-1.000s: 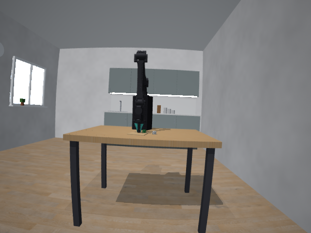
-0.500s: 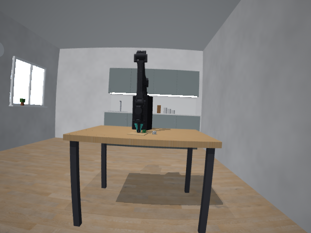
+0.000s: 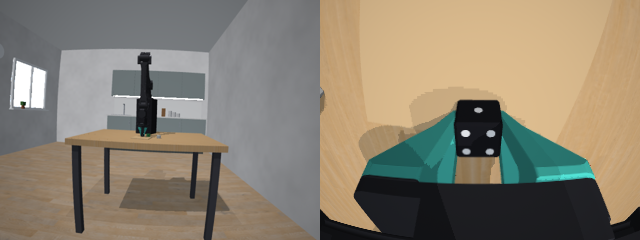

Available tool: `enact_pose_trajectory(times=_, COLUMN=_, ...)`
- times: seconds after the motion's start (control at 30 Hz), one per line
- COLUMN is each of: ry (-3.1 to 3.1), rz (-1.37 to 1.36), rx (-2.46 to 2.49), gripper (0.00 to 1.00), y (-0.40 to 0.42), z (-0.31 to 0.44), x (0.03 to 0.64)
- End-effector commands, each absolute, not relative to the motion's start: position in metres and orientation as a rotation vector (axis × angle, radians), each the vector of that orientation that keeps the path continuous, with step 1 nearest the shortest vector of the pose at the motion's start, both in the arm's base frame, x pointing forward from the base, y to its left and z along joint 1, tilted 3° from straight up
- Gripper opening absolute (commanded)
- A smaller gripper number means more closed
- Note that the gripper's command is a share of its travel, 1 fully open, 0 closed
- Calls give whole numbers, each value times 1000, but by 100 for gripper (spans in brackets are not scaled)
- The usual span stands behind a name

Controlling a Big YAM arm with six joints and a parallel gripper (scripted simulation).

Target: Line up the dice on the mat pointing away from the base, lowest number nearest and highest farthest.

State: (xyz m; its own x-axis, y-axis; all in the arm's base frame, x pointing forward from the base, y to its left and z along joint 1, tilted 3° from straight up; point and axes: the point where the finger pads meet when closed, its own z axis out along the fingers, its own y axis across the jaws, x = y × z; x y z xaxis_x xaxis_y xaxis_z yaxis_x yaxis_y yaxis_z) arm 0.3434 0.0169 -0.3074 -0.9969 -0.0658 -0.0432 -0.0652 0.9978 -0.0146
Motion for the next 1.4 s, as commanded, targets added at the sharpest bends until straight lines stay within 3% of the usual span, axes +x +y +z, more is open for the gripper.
enact_pose_trajectory(times=0.0, ry=3065, rz=-20, rx=-88, gripper=20, y=12, z=-295, x=359)
enact_pose_trajectory(times=1.37, ry=3070, rz=-21, rx=-88, gripper=20, y=12, z=-306, x=354)
